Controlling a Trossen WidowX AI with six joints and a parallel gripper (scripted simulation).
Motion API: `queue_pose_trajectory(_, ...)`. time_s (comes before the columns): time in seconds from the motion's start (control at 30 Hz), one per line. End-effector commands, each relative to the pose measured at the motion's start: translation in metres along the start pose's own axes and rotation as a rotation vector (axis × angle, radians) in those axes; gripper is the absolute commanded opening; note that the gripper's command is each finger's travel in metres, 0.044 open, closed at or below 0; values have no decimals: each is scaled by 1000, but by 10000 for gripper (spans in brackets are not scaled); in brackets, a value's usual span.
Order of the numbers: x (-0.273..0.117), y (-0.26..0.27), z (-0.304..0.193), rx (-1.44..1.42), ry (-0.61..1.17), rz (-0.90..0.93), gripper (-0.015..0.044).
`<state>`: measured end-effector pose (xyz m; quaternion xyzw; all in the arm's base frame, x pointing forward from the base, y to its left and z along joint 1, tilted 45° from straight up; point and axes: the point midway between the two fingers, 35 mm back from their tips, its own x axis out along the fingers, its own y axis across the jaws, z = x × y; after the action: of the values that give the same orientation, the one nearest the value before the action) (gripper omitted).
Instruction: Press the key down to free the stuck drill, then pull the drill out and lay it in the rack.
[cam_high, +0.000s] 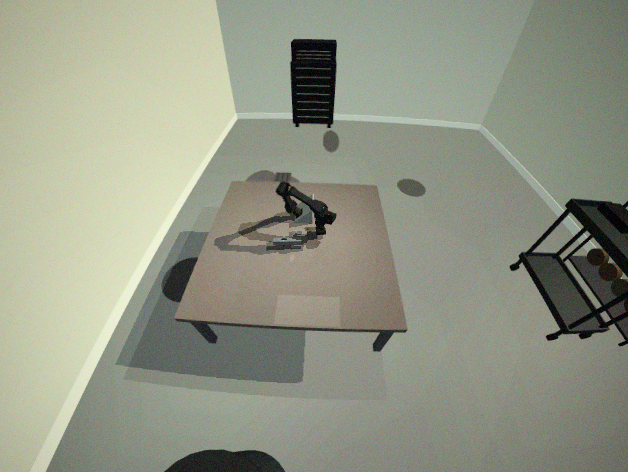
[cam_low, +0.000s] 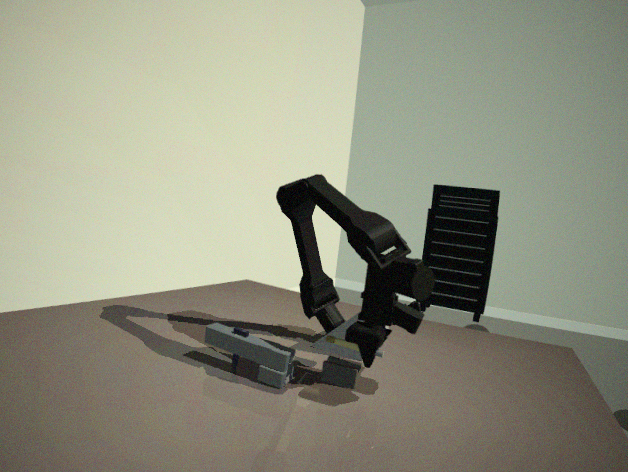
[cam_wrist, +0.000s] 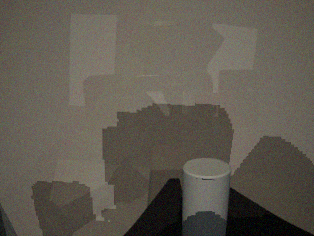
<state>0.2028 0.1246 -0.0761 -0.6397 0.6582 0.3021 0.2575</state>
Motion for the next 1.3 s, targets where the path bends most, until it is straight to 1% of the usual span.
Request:
queue_pose_trajectory(0.0,9,0,-1,-3,4,-1,0)
queue_pose_trajectory(1.27,45,0,-2,-3,5,-1,0)
